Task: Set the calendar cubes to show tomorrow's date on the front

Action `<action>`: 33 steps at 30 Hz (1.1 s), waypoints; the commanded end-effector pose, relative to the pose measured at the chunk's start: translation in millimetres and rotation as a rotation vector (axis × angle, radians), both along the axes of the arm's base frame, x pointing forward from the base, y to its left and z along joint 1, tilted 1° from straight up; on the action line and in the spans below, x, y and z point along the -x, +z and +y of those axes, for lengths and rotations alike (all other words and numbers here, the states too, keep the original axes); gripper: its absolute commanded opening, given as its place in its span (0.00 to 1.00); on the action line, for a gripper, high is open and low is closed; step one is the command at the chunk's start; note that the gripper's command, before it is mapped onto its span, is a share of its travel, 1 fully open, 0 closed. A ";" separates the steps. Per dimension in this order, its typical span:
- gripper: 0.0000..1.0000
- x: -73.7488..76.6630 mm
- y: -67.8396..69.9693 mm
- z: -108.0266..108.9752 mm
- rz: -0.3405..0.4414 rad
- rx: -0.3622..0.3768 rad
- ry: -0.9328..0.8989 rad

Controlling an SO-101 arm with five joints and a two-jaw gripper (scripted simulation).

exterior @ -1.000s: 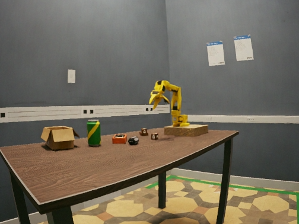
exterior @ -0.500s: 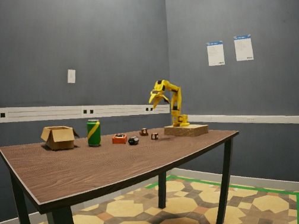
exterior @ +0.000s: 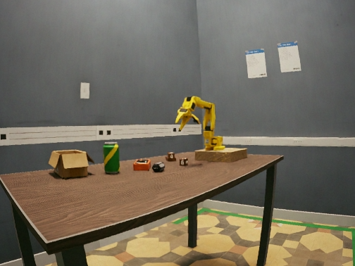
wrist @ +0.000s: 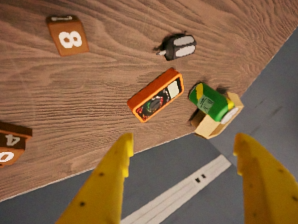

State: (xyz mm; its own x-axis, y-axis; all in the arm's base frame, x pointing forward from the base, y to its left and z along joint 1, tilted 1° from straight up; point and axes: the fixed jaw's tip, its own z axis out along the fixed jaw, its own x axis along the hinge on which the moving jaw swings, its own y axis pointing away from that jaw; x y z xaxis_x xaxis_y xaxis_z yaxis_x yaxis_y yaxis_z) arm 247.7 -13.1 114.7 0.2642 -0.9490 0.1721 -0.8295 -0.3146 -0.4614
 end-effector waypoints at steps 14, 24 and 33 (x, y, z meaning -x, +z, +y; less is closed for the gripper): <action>0.35 0.9 -15.0 -2.3 0.053 0.005 0.007; 0.35 10.4 -62.1 -1.9 0.274 -0.007 0.008; 0.35 28.4 -103.2 -1.0 0.480 -0.018 0.009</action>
